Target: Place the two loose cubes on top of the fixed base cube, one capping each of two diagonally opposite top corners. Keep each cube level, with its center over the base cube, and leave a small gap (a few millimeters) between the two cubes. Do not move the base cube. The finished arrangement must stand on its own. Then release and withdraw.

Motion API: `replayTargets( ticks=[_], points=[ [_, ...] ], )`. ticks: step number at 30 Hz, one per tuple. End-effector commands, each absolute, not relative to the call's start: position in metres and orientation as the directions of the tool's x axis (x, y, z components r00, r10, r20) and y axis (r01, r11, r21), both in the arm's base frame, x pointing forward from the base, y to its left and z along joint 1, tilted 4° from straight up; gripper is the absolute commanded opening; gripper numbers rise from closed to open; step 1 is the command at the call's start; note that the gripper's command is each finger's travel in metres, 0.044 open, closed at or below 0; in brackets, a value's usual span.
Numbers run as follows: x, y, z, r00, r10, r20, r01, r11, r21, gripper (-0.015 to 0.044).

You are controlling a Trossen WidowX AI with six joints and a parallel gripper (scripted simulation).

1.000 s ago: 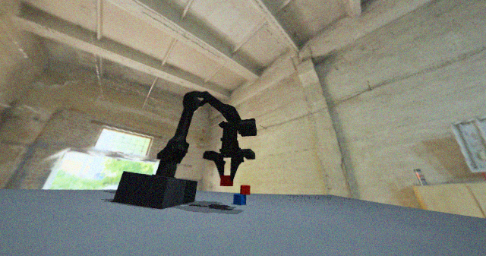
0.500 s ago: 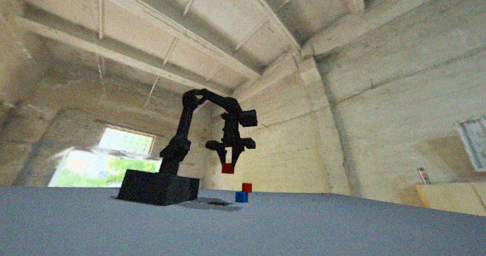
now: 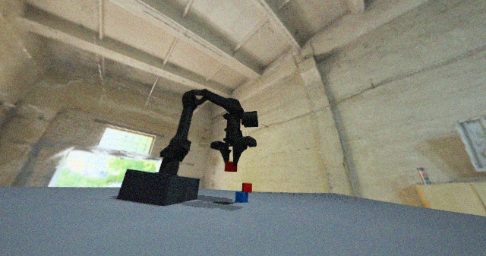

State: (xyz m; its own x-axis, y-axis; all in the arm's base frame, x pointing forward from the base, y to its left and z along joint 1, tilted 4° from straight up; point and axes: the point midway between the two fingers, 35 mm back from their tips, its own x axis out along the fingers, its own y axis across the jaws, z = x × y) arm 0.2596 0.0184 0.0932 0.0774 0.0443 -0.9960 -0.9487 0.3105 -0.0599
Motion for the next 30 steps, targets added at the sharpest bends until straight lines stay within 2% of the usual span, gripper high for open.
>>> replayTargets(
  ticks=[1,18,30],
  points=[
    [0.262,0.027,0.093,0.085,0.042,-0.996,-0.918,0.393,-0.062,0.0105],
    [0.266,0.067,0.091,0.084,0.047,-0.995,-0.669,0.743,-0.021,0.0105],
    [0.265,0.091,0.089,0.076,0.05,-0.996,-0.442,0.897,0.011,0.0105]
  ],
)
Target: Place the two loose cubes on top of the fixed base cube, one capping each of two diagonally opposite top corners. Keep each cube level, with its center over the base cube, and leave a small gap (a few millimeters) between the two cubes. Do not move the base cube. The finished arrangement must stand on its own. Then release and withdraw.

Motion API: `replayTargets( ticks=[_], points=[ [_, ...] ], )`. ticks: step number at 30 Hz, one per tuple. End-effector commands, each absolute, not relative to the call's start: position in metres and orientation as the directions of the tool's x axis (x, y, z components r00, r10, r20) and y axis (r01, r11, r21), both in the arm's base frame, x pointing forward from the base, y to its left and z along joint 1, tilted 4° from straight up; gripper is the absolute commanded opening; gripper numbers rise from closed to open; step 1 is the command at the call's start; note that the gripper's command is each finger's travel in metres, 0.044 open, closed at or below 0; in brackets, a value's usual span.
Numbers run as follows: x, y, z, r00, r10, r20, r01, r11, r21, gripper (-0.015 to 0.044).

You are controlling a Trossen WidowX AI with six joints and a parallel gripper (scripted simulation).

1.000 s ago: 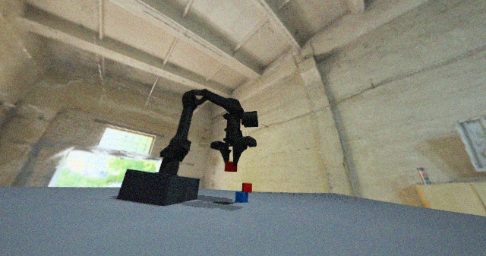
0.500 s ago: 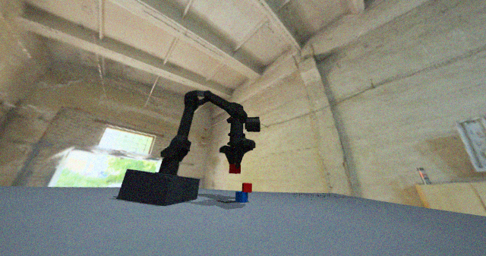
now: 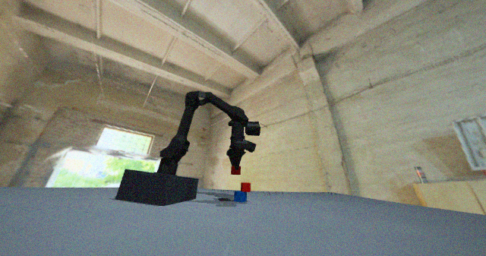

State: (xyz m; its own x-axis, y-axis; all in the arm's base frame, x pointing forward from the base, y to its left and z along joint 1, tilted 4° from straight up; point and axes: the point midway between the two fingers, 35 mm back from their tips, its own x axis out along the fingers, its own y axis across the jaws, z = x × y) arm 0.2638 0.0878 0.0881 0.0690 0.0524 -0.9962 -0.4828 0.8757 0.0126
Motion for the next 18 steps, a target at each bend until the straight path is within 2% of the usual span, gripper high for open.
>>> replayTargets(
  ticks=[1,18],
  points=[
    [0.265,0.091,0.089,0.076,0.05,-0.996,-0.442,0.897,0.011,0.0105],
    [0.266,0.093,0.059,0.076,0.05,-0.996,-0.436,0.9,0.012,0.0105]
  ],
)
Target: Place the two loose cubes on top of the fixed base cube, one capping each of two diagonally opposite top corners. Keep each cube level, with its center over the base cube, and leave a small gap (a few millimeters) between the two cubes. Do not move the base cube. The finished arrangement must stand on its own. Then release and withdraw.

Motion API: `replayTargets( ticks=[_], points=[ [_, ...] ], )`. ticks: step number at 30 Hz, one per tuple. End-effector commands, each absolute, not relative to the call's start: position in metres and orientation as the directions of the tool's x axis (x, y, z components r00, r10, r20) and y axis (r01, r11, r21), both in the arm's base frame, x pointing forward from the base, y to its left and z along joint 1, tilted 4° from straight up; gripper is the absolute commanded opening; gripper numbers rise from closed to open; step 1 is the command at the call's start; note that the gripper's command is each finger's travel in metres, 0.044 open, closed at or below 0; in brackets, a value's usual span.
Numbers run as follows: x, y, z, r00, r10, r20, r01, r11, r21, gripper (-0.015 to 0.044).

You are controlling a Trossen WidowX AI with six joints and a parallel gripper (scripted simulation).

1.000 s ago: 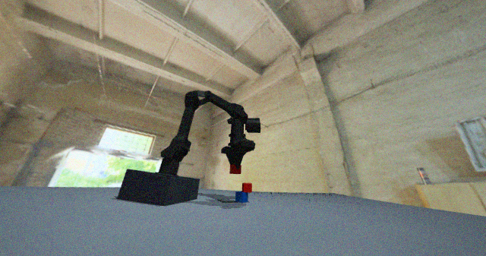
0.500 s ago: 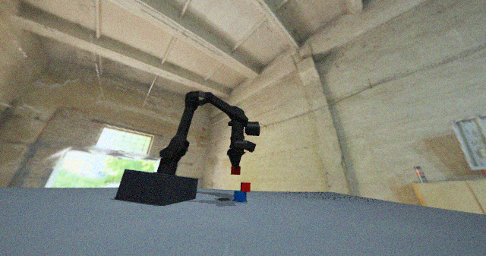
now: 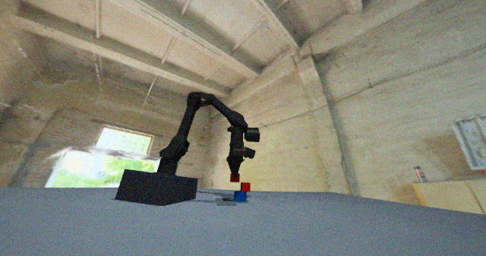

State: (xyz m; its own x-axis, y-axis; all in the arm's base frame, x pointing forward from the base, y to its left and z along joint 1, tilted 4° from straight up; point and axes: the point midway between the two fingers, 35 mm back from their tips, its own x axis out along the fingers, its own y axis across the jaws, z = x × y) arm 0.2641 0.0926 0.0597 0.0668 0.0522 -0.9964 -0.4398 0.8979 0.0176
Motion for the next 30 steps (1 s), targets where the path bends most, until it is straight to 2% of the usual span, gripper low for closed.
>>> replayTargets(
  ticks=[1,30],
  points=[
    [0.266,0.093,0.059,0.076,0.05,-0.996,-0.436,0.9,0.012,0.0105],
    [0.269,0.095,0.028,0.076,0.05,-0.996,-0.441,0.897,0.012,0.0105]
  ],
)
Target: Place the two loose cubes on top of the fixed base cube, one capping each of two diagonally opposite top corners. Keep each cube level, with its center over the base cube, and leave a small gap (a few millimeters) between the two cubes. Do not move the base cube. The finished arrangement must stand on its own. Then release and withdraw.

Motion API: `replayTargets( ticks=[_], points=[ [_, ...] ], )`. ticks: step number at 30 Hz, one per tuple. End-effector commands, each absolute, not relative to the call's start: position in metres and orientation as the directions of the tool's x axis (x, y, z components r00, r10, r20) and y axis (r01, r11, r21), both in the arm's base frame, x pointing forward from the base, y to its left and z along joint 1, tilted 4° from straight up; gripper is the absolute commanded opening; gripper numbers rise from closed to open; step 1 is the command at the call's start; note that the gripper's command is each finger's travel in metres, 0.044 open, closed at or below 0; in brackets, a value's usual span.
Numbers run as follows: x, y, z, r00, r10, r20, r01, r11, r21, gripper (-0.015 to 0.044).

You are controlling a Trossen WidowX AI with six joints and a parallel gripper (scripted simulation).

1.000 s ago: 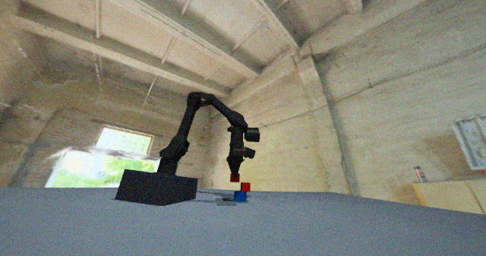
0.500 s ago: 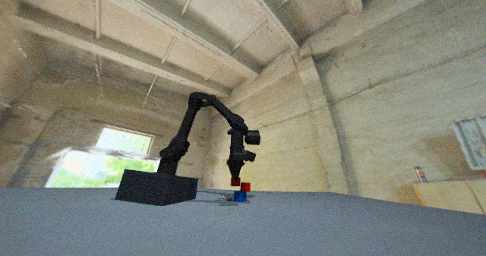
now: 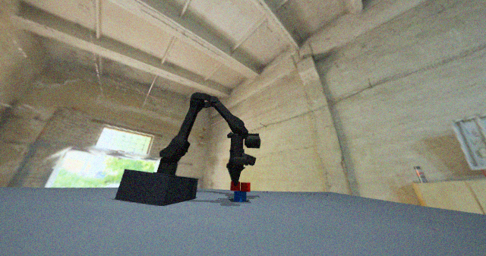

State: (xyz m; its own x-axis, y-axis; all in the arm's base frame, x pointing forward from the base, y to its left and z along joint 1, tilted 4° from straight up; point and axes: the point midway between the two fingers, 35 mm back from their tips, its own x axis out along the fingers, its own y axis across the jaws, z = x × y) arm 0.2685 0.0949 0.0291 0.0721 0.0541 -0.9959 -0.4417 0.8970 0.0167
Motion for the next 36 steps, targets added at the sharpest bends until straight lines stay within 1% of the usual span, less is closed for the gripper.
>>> replayTargets(
  ticks=[1,13,17,36],
  points=[
    [0.269,0.095,0.028,0.076,0.05,-0.996,-0.442,0.897,0.012,0.0105],
    [0.269,0.095,0.028,0.076,0.05,-0.996,-0.442,0.897,0.012,0.0105],
    [0.269,0.095,0.028,0.076,0.05,-0.996,-0.442,0.897,0.012,0.0205],
    [0.267,0.094,0.054,0.072,0.054,-0.996,-0.442,0.897,0.016,0.0205]
  ],
)
